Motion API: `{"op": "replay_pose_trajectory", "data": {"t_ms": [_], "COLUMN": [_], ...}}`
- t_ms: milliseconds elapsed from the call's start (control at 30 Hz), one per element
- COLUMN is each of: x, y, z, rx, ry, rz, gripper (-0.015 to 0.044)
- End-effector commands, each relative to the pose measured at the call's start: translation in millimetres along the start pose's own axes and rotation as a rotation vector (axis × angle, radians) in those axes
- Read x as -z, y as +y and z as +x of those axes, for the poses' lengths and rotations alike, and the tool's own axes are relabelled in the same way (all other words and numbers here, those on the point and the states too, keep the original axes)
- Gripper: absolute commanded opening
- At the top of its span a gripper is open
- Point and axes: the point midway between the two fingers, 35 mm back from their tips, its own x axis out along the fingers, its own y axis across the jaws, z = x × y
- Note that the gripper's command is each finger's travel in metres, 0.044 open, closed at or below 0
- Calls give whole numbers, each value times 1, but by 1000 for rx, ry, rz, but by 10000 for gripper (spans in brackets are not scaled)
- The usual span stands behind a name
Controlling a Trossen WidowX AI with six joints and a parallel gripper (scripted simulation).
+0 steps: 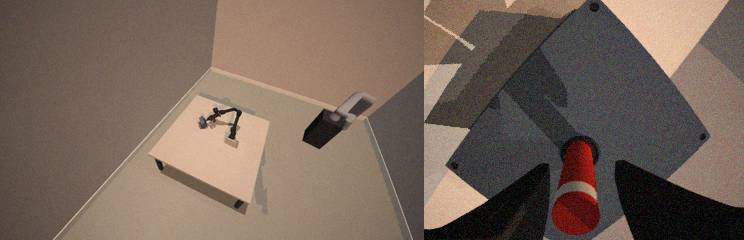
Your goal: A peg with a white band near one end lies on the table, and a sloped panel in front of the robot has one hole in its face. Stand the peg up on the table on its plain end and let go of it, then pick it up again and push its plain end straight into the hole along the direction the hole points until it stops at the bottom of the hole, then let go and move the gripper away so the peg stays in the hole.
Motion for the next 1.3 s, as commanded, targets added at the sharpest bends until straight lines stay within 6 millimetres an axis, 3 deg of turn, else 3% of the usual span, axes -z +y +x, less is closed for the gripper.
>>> {"op": "replay_pose_trajectory", "data": {"t_ms": [0, 233, 1267], "x": [0, 0, 5], "y": [0, 0, 3], "z": [0, -4, -55], "rx": [1, 1, -1], "ry": [0, 0, -2], "rz": [0, 0, 3], "gripper": [262, 440, 440]}}
